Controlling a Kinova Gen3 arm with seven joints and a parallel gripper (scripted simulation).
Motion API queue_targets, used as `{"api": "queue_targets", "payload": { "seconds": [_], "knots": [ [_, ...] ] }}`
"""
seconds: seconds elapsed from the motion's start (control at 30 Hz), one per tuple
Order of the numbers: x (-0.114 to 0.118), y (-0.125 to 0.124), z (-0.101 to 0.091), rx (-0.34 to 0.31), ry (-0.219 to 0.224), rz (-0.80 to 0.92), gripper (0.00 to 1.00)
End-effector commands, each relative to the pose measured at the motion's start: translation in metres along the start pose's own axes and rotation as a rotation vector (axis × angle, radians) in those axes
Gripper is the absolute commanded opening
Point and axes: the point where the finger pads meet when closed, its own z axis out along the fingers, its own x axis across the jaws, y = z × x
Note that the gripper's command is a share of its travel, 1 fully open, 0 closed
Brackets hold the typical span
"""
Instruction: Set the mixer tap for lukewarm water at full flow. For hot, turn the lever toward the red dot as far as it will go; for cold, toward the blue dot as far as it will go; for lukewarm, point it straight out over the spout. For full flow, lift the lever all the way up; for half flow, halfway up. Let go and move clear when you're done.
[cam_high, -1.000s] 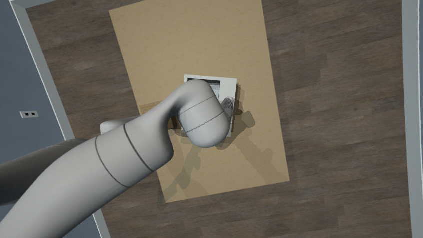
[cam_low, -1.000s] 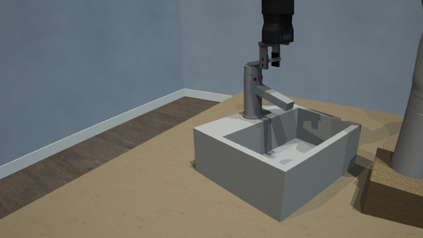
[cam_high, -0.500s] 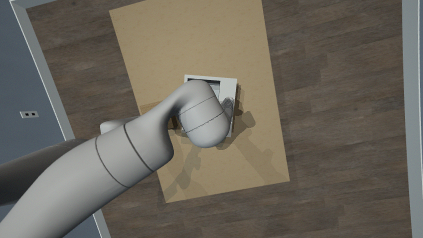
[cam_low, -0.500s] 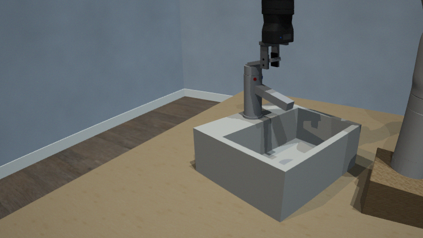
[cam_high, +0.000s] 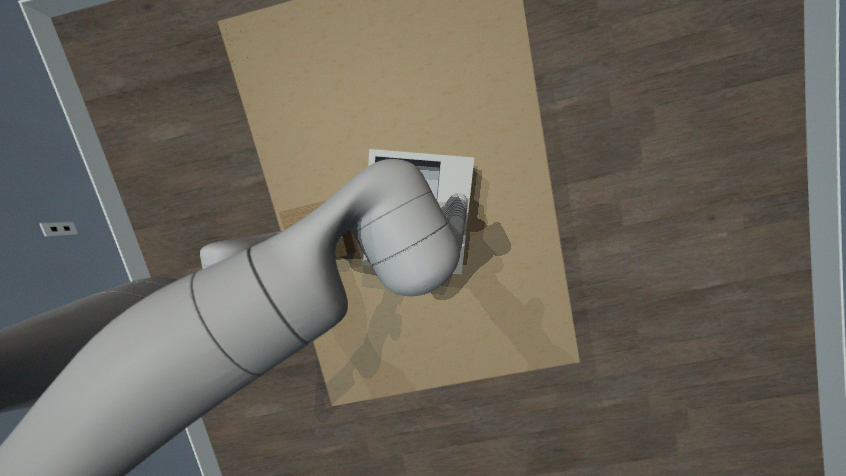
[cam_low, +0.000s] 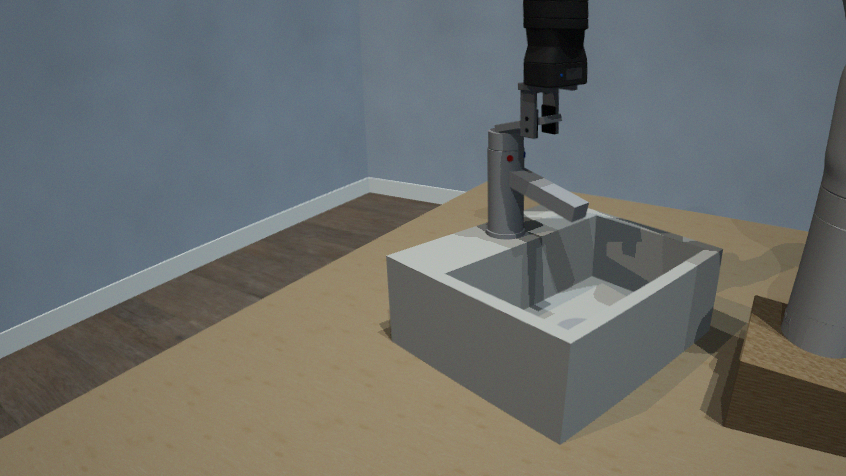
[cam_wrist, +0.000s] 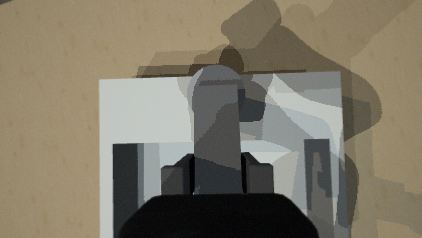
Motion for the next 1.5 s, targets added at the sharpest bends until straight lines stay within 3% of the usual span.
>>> {"api": "queue_targets", "payload": {
  "seconds": [0.0, 1.1, 1.47],
  "knots": [
    [-0.0001, -0.0004, -0.0006, 0.002, -0.001, 0.000, 0.00],
    [-0.0001, -0.0004, -0.0007, 0.002, -0.001, 0.000, 0.00],
    [-0.0001, -0.0058, -0.0090, 0.002, -0.001, 0.000, 0.00]
  ]
}}
